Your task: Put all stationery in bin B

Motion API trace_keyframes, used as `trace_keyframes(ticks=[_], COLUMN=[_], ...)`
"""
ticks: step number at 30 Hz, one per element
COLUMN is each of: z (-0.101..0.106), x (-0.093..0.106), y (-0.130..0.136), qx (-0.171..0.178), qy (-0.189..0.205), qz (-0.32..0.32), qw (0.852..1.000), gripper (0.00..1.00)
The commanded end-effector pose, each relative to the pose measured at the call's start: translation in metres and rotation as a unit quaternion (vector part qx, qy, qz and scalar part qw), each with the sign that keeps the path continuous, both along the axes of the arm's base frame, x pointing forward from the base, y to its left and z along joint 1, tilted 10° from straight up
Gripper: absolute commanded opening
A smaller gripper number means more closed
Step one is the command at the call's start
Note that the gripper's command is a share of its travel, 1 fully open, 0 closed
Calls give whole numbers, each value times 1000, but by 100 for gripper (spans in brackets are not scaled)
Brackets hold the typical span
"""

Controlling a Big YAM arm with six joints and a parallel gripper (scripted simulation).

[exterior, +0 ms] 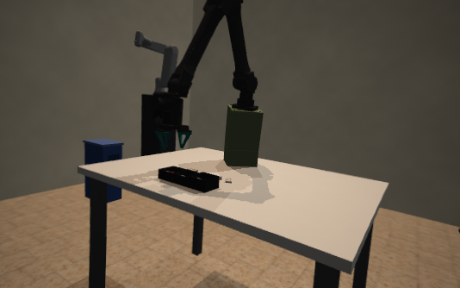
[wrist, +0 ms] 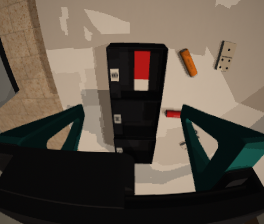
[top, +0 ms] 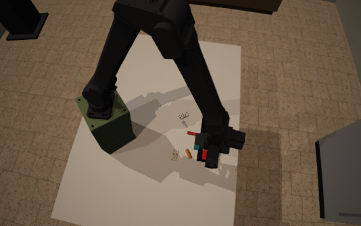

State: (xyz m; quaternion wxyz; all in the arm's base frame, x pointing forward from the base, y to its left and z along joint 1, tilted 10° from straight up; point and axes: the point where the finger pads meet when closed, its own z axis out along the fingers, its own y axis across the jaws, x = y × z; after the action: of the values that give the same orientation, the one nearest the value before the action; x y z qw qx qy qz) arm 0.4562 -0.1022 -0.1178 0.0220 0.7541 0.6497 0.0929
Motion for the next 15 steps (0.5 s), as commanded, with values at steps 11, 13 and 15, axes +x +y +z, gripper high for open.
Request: trace_keyframes(ticks=[11, 13, 15], z=[55, 59, 63], x=[-16, -17, -17], y=[-7, -9, -9], qx=[1, 1, 1], qy=[5, 5, 5], qz=[1, 0, 1], qw=[1000, 1000, 1000], gripper=[100, 100, 100])
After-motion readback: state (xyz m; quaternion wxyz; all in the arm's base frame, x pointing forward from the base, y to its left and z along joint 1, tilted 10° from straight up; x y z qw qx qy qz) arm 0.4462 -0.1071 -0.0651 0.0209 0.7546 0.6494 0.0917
